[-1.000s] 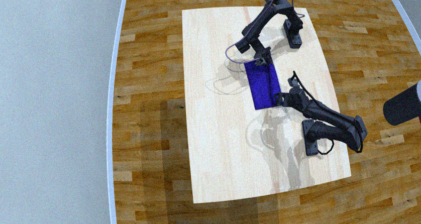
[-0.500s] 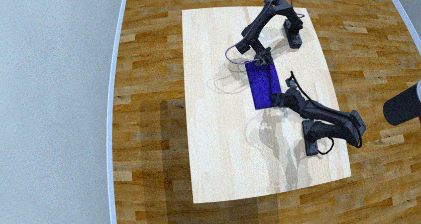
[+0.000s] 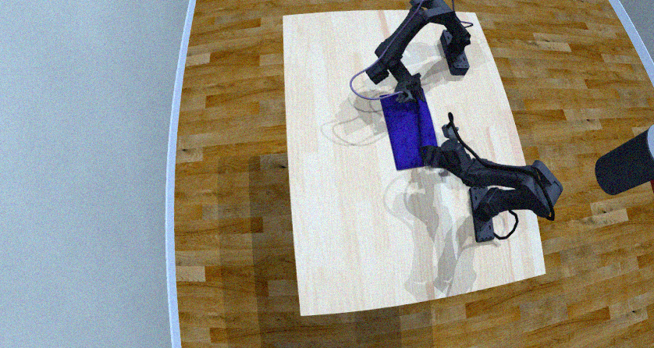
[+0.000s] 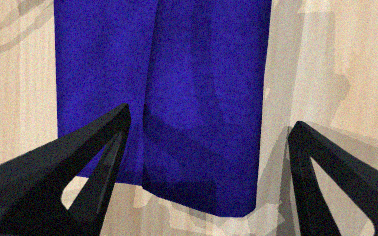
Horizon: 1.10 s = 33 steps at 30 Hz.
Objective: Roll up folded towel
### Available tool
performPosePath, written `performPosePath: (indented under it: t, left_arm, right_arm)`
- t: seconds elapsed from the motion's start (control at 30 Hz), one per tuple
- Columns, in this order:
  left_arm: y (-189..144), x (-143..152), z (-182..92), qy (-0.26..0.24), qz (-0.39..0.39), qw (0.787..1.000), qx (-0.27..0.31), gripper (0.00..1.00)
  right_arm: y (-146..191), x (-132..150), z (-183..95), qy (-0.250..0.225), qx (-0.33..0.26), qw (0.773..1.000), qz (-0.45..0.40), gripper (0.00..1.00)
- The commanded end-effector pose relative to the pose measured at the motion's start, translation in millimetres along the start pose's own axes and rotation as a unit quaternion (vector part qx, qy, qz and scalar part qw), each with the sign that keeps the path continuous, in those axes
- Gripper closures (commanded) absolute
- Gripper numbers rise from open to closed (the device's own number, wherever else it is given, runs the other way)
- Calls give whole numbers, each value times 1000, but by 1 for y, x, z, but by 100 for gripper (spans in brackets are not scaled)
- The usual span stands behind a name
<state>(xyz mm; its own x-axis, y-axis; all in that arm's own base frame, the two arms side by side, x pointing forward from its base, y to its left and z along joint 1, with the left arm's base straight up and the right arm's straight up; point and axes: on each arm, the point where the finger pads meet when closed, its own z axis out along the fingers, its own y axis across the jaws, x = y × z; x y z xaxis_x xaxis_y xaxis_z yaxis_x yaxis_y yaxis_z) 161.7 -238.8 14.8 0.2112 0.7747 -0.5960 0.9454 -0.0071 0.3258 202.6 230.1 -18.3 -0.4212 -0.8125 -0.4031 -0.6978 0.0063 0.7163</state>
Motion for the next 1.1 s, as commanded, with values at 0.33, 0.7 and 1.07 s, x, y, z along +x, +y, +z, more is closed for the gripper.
performPosePath:
  t: [0.33, 0.7, 1.07]
  left_arm:
    - [4, -4, 5, -7, 3, 1000, -9, 46]
    - [4, -4, 5, -7, 3, 1000, -9, 71]
    - [4, -4, 5, -7, 3, 1000, -9, 73]
  right_arm:
    - [-7, -3, 0, -2, 2, 1000, -10, 78]
    - [-7, -3, 0, -2, 2, 1000, -10, 78]
    - [-5, -4, -1, -2, 2, 1000, -10, 61]
